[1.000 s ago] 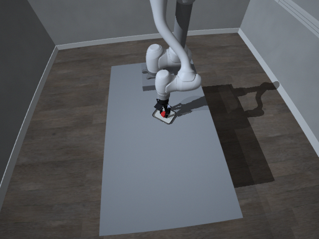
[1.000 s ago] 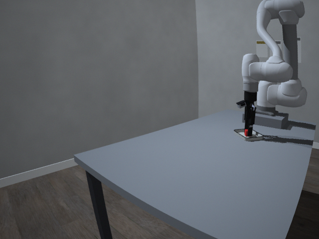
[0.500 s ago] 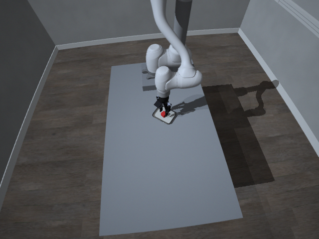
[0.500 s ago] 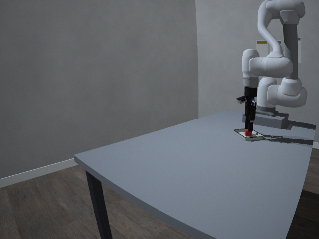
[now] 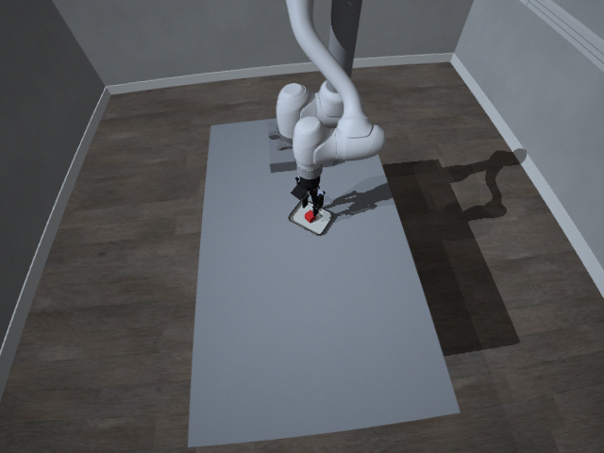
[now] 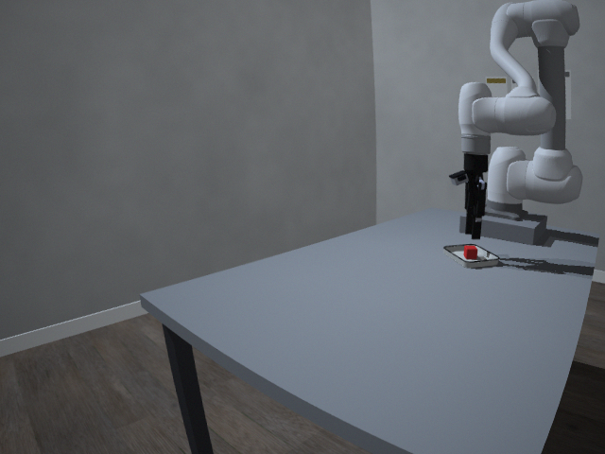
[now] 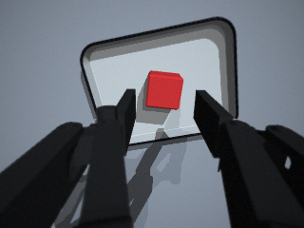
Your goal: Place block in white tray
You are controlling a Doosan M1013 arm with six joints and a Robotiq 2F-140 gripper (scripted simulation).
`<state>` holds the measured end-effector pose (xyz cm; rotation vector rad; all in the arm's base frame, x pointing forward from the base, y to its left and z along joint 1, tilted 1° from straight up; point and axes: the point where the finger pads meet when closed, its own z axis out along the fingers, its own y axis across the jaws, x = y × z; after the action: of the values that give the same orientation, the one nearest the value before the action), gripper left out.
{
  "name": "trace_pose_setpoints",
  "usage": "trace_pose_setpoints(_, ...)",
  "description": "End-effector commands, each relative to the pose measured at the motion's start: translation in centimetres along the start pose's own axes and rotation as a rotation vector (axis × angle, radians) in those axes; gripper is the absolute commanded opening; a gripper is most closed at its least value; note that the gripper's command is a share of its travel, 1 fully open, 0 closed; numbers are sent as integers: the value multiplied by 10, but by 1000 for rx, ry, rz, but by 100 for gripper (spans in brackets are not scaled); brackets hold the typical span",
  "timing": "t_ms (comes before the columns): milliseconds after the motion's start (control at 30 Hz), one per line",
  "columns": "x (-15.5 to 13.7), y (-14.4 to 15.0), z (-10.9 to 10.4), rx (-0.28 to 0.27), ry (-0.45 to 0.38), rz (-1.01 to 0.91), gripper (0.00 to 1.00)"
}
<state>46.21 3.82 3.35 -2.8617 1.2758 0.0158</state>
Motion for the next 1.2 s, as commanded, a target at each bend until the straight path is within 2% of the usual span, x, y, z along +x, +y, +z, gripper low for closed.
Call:
trace_pose_setpoints(0, 2, -1, -6, -1, 5, 0, 42)
trace_pose_setpoints(233, 2, 0, -5, -1, 5, -1, 42)
trace_pose_setpoints(333, 5, 23, -3, -1, 5, -5, 42)
trace_pose_setpoints(400, 10, 58, -3, 0, 7, -5, 42)
trace_pose_setpoints(467, 10, 58, -3, 0, 7, -5, 42)
trace_pose_setpoints(567, 16, 120, -3, -1, 2, -2, 42)
trace_pose_setpoints(867, 29, 238, -3, 1, -4, 1, 42)
trace_pose_setpoints(1167, 31, 238, -4, 2, -1, 1, 42)
